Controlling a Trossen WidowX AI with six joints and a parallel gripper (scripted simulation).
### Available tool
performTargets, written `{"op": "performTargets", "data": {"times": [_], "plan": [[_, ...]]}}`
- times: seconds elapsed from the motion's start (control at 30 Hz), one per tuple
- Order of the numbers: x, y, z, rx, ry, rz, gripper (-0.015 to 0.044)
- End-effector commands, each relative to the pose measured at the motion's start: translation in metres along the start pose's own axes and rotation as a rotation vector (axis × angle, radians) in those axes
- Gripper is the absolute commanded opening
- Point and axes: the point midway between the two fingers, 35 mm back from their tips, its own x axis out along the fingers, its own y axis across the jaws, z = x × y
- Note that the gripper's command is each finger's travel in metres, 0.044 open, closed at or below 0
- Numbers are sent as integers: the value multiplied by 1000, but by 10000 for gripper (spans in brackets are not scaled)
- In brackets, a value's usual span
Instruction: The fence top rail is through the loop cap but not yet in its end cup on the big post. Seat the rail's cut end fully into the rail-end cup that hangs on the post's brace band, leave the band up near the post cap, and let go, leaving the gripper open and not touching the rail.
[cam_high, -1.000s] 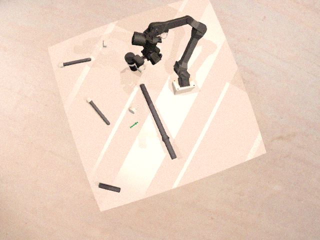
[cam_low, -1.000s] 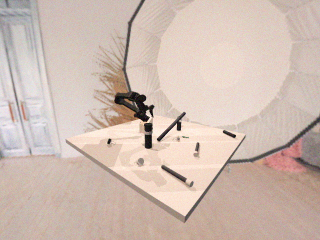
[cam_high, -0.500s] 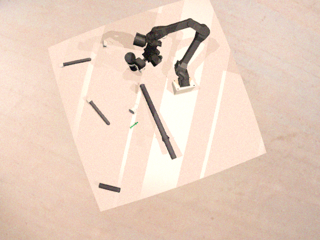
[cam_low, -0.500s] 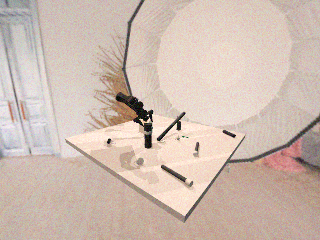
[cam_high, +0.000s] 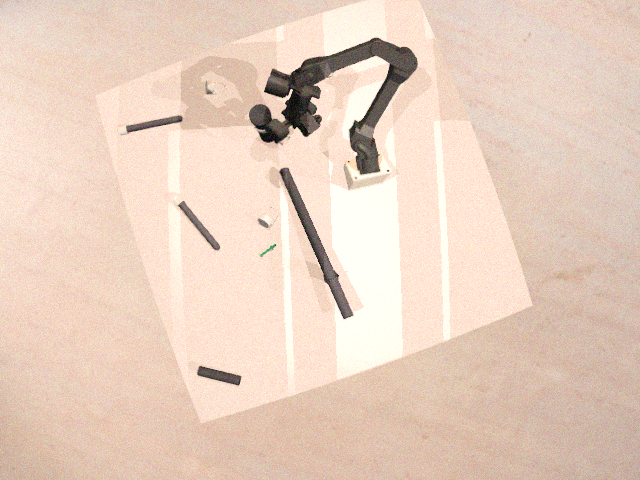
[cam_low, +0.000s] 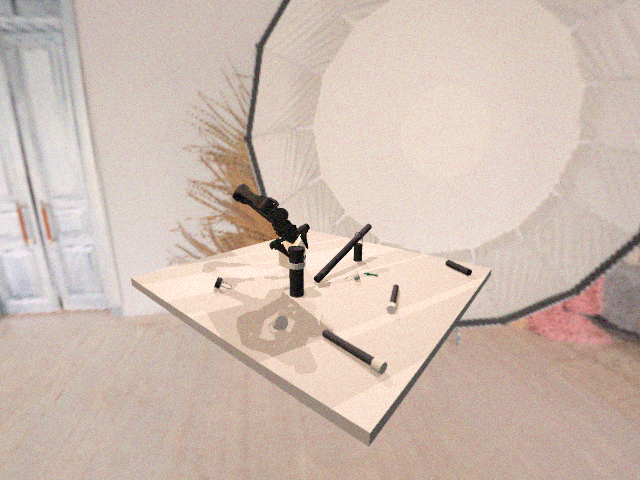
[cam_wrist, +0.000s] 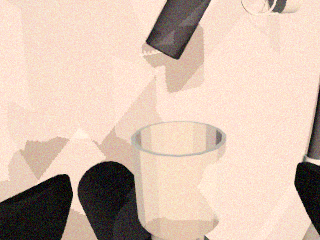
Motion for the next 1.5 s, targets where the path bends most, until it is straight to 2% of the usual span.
{"op": "performTargets", "data": {"times": [0.0, 0.97, 1.37, 1.47], "plan": [[7, 0, 2, -4, -7, -1, 440], [53, 2, 3, -5, -4, 0, 440], [53, 2, 3, -5, -4, 0, 125], [53, 2, 3, -5, -4, 0, 105]]}}
